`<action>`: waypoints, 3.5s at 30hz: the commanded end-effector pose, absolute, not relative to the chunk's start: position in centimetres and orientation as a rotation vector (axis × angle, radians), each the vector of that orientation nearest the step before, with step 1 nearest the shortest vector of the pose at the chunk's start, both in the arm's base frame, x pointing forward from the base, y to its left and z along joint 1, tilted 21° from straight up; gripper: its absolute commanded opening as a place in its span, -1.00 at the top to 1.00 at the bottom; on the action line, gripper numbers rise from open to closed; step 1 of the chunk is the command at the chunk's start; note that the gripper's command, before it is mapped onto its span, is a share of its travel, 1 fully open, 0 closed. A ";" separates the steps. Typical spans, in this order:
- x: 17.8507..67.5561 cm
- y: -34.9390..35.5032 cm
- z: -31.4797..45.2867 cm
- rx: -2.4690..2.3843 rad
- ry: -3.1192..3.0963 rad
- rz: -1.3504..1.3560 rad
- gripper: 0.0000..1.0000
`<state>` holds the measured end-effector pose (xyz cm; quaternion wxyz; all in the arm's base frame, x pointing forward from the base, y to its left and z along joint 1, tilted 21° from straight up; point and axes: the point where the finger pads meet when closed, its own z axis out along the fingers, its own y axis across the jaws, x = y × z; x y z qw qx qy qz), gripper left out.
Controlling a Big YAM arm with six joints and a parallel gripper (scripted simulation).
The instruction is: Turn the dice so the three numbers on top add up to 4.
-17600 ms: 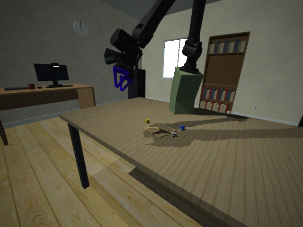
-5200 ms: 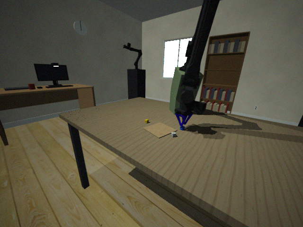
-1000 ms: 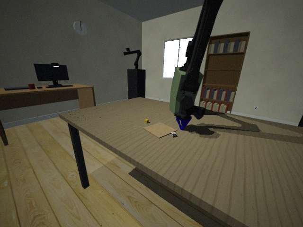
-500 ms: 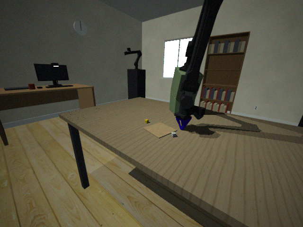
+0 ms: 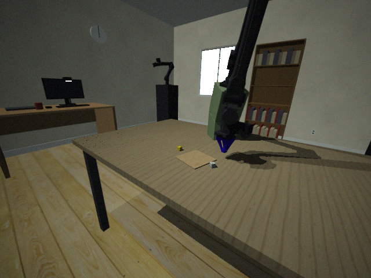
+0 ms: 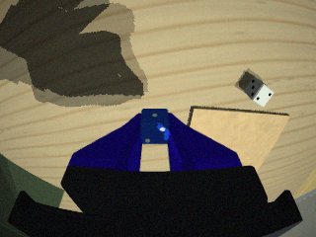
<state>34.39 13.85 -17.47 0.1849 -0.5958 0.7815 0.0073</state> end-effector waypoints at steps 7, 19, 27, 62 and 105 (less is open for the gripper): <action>32.9 12.1 -11.9 -1.681 2.200 0.020 0.70; 32.8 12.1 -10.6 -1.686 2.189 0.016 0.70; 33.2 12.3 -10.8 -1.636 2.230 0.031 0.70; 38.1 14.9 -10.1 -0.236 2.822 0.300 0.70; 42.3 17.0 -7.3 0.996 2.578 0.416 0.70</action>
